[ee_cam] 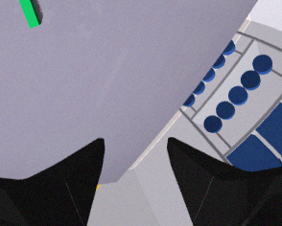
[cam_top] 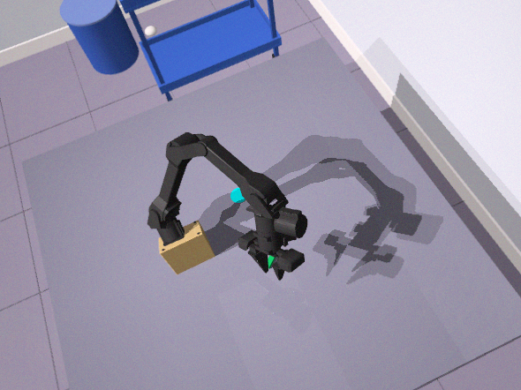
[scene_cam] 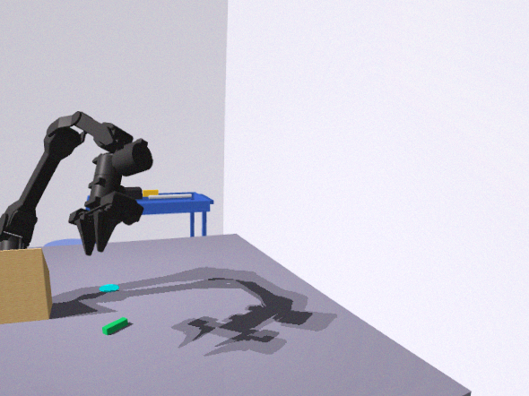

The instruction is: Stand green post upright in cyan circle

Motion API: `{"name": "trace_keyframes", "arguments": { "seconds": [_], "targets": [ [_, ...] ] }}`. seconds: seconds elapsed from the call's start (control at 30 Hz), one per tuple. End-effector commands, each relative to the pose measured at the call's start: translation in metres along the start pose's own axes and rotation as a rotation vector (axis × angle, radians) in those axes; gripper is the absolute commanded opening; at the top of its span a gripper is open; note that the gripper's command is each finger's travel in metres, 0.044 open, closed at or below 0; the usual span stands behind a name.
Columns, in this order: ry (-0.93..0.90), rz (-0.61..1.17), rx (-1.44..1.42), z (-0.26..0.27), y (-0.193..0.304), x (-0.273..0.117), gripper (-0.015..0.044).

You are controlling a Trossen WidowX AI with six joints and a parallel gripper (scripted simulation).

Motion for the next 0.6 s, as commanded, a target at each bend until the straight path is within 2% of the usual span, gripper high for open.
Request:
{"name": "trace_keyframes", "arguments": {
  "seconds": [0.0,0.3,0.57],
  "targets": [
    [-0.054,-0.164,-0.085,0.017,-0.035,0.010,0.0233],
    [-0.198,-0.501,-0.210,0.063,-0.100,0.029,0.0233],
    [-0.209,-0.525,-0.214,0.067,-0.105,0.032,0.0233]
  ]
}}
Point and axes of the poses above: the point midway between the two fingers, 35 mm back from their tips, its own x axis out along the fingers, its own z axis across the jaws, y = z × x, the point moved 9 cm from there along -x, back along the fingers, and after that the axes turned 14 degrees about -x, right-handed, at the moved point
